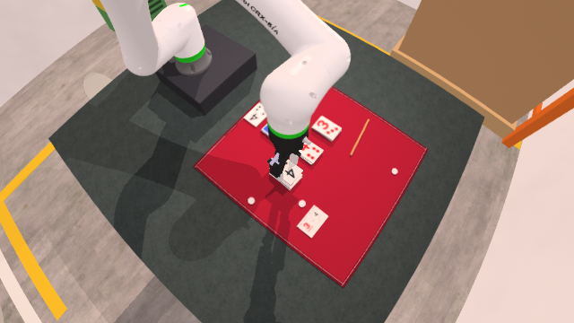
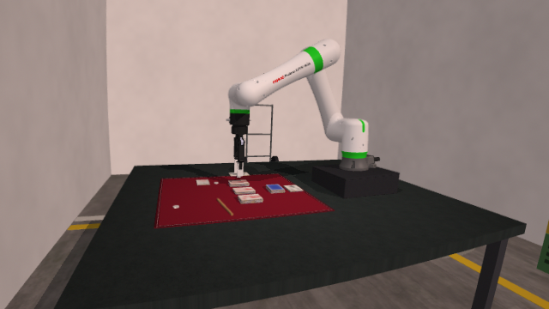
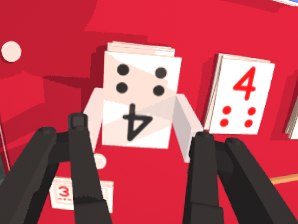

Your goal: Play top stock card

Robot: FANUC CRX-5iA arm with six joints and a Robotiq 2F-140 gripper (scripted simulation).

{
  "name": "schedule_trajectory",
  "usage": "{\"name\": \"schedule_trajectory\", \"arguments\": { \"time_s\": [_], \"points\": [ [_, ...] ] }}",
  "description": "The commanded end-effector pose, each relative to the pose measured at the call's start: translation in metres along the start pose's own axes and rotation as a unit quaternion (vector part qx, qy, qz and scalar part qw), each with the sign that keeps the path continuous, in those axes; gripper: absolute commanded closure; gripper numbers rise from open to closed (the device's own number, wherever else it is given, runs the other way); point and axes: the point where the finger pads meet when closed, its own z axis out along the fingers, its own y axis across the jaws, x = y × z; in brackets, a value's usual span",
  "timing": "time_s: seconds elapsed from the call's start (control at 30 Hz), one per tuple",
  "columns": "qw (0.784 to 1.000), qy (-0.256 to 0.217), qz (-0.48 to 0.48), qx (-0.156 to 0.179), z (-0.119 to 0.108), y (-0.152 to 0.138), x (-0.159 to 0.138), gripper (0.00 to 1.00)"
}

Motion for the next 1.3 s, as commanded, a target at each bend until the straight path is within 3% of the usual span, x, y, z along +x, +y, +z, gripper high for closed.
{"name": "schedule_trajectory", "arguments": {
  "time_s": [0.0, 0.63, 1.27],
  "points": [
    [1.000, 0.000, 0.000, 0.000, 0.002, 0.000, 0.000, 0.59],
    [1.000, 0.000, 0.000, 0.000, 0.028, 0.000, 0.000, 0.59],
    [1.000, 0.000, 0.000, 0.000, 0.030, 0.000, 0.000, 0.59]
  ]
}}
